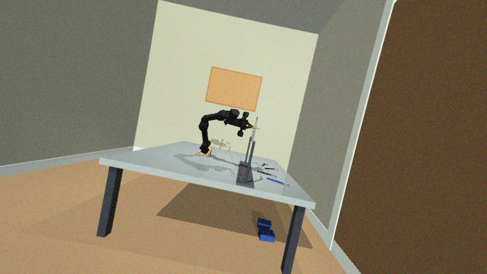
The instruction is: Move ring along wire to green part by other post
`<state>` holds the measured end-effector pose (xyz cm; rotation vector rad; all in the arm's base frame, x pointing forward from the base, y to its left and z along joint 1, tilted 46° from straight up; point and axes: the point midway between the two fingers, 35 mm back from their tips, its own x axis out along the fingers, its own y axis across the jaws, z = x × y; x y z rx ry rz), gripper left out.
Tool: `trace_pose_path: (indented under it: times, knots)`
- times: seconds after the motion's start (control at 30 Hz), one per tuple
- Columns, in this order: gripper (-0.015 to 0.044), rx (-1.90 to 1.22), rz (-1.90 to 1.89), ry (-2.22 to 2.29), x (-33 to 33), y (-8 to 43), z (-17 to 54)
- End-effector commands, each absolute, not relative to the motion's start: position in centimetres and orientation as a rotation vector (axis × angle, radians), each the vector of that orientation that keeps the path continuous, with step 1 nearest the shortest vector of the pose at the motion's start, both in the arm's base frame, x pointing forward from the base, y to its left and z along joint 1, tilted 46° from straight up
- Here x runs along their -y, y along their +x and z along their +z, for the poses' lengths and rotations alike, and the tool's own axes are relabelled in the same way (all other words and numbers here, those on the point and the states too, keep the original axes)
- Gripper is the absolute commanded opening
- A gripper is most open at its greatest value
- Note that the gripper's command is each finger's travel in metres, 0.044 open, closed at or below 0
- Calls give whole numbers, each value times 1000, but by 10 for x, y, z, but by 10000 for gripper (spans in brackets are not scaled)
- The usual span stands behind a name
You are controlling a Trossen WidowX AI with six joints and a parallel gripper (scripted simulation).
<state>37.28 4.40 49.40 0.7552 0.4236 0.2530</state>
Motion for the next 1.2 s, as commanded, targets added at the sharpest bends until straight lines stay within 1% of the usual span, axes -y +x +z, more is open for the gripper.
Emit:
trace_pose_path:
  times: [0.0, 1.17]
  knots:
    - [-150, -418, 238, 693, -43, 373, 493]
    - [-150, -378, 132, 256, -31, 376, 485]
